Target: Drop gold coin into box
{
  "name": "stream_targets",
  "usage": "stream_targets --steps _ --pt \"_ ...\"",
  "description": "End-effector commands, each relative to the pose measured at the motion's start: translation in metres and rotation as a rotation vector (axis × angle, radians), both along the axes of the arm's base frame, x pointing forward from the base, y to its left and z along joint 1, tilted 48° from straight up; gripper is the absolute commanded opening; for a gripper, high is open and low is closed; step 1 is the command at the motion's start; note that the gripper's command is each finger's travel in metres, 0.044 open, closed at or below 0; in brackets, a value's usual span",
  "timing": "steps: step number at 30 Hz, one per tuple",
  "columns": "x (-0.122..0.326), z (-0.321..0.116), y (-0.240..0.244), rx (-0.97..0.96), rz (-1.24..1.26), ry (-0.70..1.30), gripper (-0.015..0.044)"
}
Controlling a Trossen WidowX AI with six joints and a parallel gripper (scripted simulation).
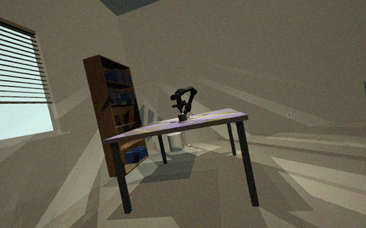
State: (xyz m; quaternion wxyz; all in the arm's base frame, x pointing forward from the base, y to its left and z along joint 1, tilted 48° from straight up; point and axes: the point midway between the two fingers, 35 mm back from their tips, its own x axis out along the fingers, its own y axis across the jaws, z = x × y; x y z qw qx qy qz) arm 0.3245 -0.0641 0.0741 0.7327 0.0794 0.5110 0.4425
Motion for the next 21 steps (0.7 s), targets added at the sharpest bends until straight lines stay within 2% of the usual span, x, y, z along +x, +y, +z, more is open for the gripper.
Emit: stream_targets --steps 1,21 --pt "0.0012 -0.0015 0.0014 0.002 -0.004 0.000 0.0000" --pt "0.0013 -0.0075 0.0090 0.002 -0.006 0.002 0.0000"
